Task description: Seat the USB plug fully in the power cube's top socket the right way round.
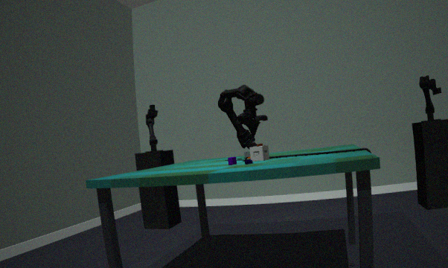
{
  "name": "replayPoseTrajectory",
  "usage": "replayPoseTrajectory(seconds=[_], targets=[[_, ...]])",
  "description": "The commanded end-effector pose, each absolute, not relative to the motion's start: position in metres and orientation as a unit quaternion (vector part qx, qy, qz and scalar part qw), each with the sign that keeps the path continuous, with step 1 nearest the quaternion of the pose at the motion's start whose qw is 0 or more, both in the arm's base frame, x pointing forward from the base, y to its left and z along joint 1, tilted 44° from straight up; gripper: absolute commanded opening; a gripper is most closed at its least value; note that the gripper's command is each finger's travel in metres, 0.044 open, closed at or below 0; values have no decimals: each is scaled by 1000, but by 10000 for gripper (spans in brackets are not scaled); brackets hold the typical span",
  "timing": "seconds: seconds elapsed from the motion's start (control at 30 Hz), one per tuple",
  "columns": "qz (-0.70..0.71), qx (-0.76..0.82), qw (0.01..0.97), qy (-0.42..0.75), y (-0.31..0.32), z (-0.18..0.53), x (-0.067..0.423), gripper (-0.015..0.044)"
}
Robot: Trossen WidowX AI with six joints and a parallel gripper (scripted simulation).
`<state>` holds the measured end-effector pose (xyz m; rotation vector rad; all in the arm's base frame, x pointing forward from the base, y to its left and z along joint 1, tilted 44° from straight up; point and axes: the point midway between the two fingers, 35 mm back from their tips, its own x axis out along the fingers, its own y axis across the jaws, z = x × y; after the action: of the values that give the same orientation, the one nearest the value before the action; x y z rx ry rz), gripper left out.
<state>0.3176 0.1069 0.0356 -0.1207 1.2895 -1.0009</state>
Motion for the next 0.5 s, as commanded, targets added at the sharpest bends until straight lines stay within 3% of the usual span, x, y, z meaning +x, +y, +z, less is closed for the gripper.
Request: replayPoseTrajectory(seconds=[0.0,0.47], targets=[[-479,-14,685,549,107,35,318,0],[-571,111,676,452,107,35,318,0]])
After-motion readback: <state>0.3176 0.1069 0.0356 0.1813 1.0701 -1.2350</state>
